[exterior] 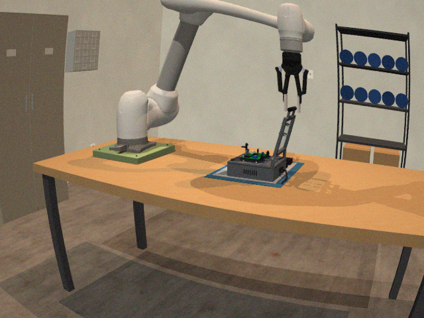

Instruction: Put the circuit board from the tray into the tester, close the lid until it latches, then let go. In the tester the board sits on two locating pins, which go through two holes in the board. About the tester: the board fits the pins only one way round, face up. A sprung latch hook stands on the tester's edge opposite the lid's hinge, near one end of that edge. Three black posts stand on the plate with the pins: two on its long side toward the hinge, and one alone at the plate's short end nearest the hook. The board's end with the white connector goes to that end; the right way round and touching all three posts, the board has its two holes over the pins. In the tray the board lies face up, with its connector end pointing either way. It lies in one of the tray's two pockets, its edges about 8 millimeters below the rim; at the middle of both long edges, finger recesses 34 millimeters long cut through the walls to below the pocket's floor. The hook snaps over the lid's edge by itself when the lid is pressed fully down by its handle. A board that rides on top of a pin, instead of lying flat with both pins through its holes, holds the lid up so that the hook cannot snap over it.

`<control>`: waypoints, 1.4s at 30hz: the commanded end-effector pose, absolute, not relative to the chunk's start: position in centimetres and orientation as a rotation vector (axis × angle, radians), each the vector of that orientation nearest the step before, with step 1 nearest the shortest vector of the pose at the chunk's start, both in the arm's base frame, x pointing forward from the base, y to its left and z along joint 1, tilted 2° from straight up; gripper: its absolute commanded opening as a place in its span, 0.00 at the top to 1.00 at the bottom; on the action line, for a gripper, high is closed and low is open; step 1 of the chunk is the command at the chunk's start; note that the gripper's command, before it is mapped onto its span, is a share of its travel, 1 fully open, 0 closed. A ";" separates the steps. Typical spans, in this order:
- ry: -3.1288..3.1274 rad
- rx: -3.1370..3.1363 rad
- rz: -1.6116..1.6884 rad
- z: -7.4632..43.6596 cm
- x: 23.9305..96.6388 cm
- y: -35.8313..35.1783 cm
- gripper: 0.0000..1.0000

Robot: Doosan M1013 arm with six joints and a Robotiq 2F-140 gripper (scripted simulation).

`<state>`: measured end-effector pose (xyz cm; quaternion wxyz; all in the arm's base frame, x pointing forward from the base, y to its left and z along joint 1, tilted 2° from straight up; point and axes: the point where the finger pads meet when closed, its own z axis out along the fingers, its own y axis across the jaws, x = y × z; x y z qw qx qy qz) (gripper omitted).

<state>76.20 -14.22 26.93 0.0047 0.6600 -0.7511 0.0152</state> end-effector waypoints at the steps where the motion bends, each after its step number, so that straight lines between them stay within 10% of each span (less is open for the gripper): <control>1: -2.353 2.067 0.048 26.9 76.2 -14.2 0.70; 9: -2.353 2.067 0.048 26.9 76.2 -14.2 0.70; 10: -2.353 2.067 0.048 26.9 76.2 -14.2 1.00; 42: -2.353 2.067 0.048 26.9 76.2 -14.2 1.00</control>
